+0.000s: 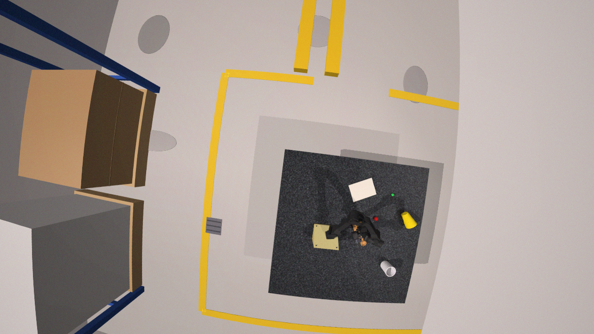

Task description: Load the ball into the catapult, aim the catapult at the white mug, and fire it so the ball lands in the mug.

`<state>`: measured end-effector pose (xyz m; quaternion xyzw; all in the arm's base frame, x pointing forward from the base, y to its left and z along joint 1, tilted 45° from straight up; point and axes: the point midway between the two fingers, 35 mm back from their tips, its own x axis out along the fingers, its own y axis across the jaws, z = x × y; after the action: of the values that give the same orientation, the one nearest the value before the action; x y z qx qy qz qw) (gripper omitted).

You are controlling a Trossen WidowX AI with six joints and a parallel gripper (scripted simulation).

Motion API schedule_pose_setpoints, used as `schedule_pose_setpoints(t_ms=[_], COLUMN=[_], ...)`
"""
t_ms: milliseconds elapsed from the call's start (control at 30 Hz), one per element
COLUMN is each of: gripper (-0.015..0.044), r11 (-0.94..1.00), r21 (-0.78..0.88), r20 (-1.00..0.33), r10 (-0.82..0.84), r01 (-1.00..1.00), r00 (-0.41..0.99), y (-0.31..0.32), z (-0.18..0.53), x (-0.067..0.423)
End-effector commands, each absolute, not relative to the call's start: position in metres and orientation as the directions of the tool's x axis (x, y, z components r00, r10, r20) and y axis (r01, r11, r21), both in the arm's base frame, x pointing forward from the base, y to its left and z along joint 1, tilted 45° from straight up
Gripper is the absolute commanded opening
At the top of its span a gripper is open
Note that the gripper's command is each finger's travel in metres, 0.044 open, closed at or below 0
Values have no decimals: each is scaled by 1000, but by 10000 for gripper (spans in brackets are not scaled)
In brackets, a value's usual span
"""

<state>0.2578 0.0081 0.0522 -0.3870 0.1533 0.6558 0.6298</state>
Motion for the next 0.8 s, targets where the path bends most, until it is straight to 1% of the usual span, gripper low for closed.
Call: schedule_pose_setpoints(t_ms=[0,133,200,467,767], gripper=[0,0,0,0,0], r11=[-149,-145,-115,79,289], r21=[-302,-298,-270,-90,118], r20=[-709,-709,-711,-718,-717], r10=[695,695,693,686,687], r01=[-942,-943,-956,-993,-950], r00=[117,117,118,119,120], y=[-23,-26,-33,-77,-125], z=[79,80,75,39,-9], x=[257,257,260,272,276])
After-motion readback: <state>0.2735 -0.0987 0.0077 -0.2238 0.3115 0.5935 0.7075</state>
